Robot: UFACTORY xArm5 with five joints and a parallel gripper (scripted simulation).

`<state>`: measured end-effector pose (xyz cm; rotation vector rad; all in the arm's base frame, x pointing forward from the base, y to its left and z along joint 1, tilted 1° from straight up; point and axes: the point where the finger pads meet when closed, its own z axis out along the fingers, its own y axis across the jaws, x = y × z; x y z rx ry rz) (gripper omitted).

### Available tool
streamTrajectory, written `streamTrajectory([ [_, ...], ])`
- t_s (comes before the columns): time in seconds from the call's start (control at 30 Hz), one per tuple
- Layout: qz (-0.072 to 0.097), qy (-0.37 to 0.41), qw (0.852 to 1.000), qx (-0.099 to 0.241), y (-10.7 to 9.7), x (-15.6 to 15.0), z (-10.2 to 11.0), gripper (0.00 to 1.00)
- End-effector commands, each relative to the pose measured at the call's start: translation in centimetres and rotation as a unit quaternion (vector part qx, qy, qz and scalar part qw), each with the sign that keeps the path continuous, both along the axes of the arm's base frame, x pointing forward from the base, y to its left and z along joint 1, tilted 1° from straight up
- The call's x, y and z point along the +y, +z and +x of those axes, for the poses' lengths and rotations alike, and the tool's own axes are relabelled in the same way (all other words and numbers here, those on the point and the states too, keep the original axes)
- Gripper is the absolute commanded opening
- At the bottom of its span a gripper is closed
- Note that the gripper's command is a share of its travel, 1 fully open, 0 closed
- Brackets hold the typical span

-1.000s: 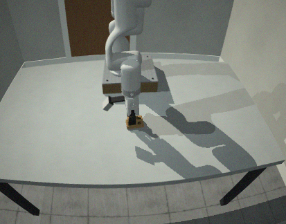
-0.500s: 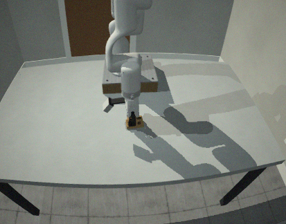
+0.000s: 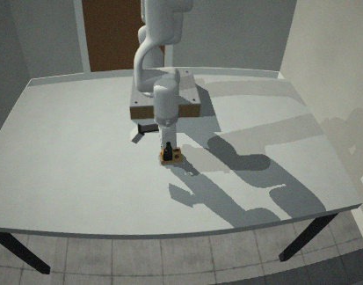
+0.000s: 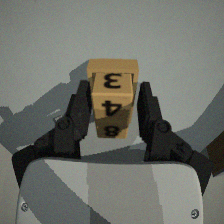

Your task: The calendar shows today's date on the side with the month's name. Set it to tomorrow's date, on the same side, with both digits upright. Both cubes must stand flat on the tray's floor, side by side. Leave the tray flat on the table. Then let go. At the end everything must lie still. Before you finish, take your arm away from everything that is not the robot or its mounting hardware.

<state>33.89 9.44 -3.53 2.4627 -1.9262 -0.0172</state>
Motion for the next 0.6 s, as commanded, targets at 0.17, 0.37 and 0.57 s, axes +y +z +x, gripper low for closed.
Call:
streamTrajectory([
  [0.17, 0.0, 0.0, 1.0, -0.001, 0.07, 0.03, 0.12, 0.49],
  [0.37, 0.0, 0.0, 1.0, -0.001, 0.07, 0.03, 0.12, 0.49],
  [0.57, 0.0, 0.0, 1.0, -0.001, 0.07, 0.03, 0.12, 0.29],
])
